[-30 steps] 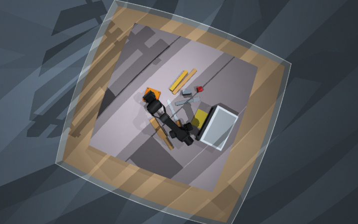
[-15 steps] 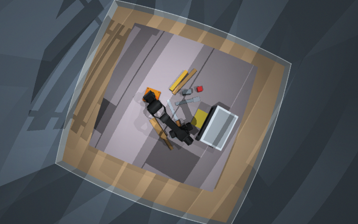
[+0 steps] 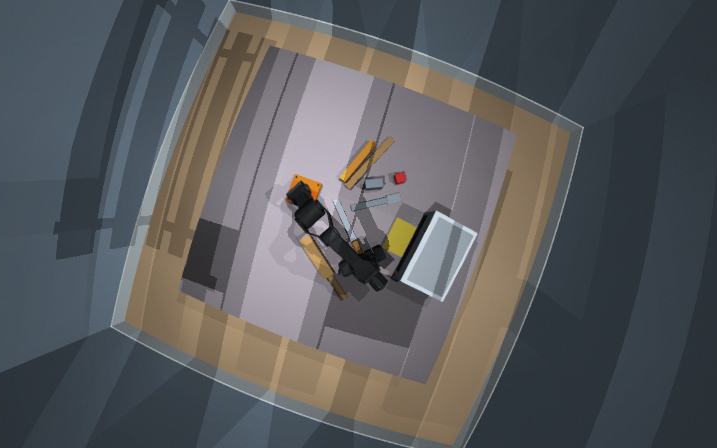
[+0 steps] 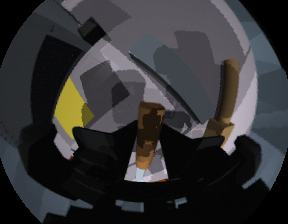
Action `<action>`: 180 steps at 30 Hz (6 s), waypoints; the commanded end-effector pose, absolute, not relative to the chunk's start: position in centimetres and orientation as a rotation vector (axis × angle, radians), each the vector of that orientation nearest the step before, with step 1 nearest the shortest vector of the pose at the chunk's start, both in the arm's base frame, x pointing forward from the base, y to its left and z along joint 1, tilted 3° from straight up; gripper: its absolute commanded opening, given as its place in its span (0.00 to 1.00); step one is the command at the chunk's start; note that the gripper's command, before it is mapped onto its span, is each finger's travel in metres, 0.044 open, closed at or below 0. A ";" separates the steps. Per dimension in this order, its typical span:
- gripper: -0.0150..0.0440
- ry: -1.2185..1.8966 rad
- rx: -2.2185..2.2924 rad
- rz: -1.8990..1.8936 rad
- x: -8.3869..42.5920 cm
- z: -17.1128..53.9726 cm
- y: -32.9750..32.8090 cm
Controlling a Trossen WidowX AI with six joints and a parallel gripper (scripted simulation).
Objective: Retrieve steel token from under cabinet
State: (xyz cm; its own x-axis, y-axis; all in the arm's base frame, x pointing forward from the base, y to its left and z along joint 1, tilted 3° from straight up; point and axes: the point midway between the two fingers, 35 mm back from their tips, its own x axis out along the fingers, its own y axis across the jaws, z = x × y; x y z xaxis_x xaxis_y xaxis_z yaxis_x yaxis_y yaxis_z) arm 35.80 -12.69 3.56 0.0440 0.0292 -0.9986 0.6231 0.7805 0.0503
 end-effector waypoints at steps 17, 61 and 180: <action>0.25 1.463 0.561 -0.490 35.1 8.0 -12.9; 0.25 1.464 0.560 -0.490 34.3 16.4 -13.8; 0.25 1.389 0.810 -0.751 28.0 16.2 -31.6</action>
State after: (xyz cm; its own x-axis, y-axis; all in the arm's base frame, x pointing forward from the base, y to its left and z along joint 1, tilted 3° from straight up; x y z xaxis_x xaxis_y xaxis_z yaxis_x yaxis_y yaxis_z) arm 28.03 -31.66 16.15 0.0499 0.0095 -0.9987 0.8280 0.5588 0.0467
